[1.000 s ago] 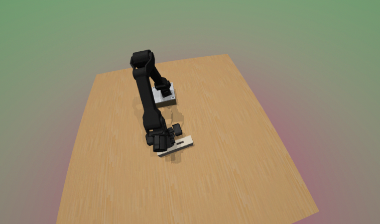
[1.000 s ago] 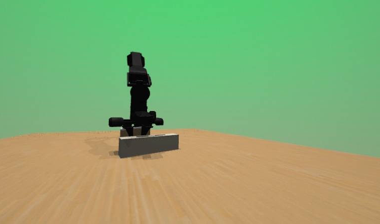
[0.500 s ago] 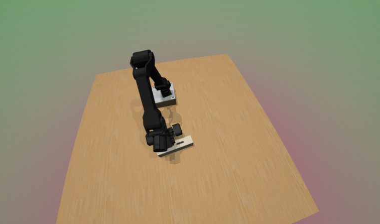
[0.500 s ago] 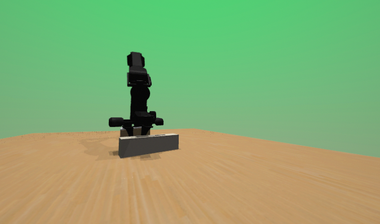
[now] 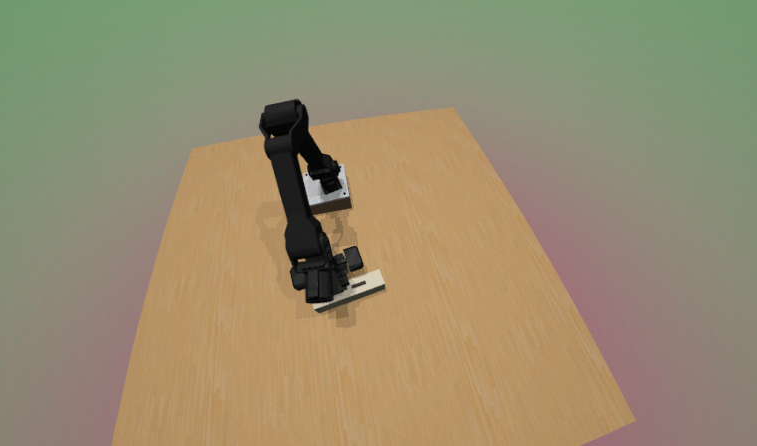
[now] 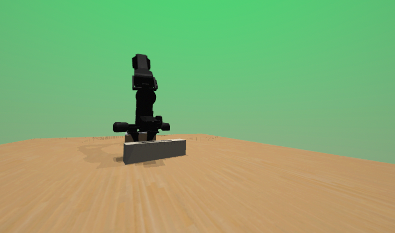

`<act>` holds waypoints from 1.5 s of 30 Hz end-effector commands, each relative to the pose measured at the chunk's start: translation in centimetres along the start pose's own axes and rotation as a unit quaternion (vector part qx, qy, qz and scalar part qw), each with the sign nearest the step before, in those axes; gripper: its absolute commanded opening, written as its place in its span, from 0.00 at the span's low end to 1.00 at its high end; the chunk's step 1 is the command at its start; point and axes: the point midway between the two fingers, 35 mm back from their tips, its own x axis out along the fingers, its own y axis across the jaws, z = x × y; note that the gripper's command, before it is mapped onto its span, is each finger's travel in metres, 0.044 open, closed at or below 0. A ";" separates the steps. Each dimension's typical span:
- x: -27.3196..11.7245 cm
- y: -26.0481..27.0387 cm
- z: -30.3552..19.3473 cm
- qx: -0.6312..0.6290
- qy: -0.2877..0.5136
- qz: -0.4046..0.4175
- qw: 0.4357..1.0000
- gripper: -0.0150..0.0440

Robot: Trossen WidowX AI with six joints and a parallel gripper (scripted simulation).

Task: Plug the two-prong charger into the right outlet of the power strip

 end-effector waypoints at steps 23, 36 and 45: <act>-0.1 -0.1 0.5 0.003 0.000 -0.002 1.000 0.25; -0.1 -0.1 0.8 0.003 -0.001 -0.002 1.000 0.25; -0.2 -0.1 1.1 0.003 -0.001 -0.002 1.000 0.25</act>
